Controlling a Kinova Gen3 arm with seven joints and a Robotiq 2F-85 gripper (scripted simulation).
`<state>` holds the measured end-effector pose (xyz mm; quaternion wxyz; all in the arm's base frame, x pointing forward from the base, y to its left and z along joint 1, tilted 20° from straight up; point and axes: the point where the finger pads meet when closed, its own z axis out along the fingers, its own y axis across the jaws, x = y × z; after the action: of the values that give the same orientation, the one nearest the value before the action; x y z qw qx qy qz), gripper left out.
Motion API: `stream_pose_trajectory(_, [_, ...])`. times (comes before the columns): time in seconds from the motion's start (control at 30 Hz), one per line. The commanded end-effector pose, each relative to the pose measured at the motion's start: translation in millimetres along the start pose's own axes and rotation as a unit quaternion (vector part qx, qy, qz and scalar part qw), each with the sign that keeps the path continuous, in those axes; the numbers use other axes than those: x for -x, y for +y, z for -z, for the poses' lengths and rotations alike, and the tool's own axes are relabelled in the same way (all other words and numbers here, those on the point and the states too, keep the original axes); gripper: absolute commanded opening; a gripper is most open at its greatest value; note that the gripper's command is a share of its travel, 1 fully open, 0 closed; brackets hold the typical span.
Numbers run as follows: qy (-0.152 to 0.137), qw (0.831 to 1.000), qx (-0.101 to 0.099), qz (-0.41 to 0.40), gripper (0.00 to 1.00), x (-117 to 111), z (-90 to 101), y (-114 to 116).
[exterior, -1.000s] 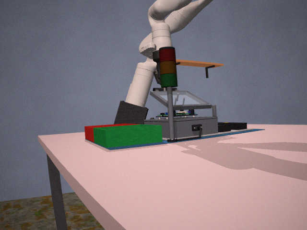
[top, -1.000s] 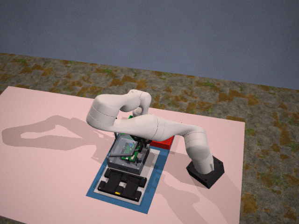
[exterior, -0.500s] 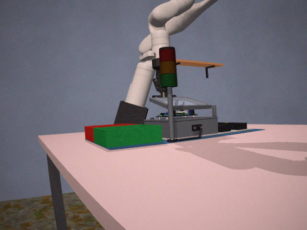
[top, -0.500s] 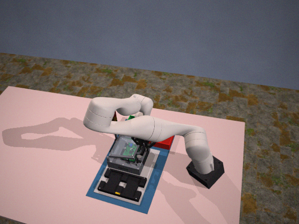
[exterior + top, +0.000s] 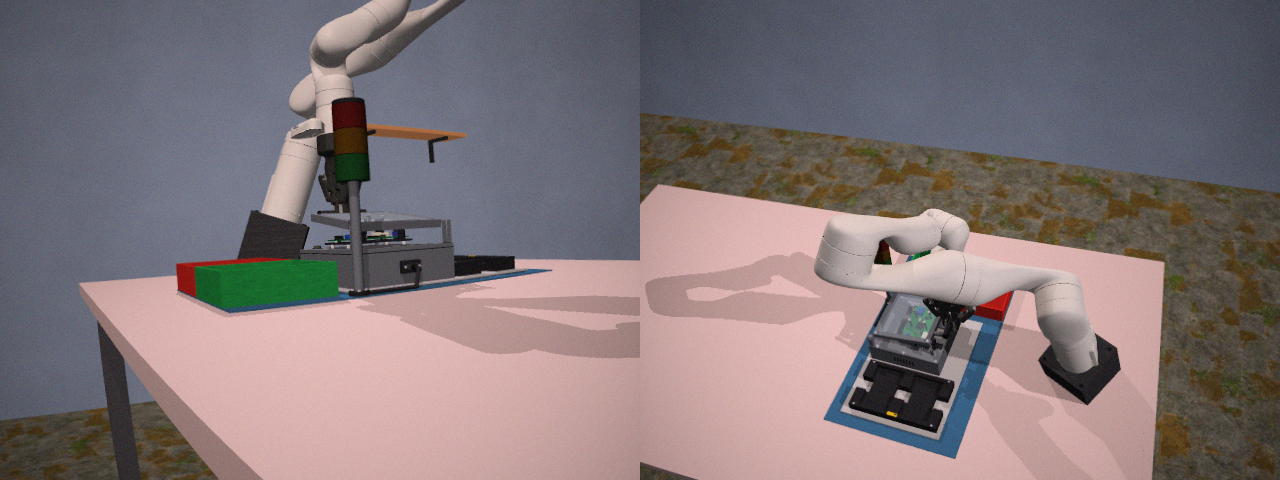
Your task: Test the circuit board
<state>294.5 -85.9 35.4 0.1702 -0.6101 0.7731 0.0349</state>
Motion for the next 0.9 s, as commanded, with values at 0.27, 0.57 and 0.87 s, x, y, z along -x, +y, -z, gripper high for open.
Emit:
stream_pose_trajectory(0.27, [0.006,1.000,0.001,0.002,0.00,-5.1,-12.9,-0.7])
stream_pose_trajectory(0.57, [0.006,1.000,0.000,0.001,0.00,-4.9,-16.8,-1.0])
stream_pose_trajectory(0.87, [0.005,1.000,-0.001,0.001,0.00,-4.8,-19.2,-1.5])
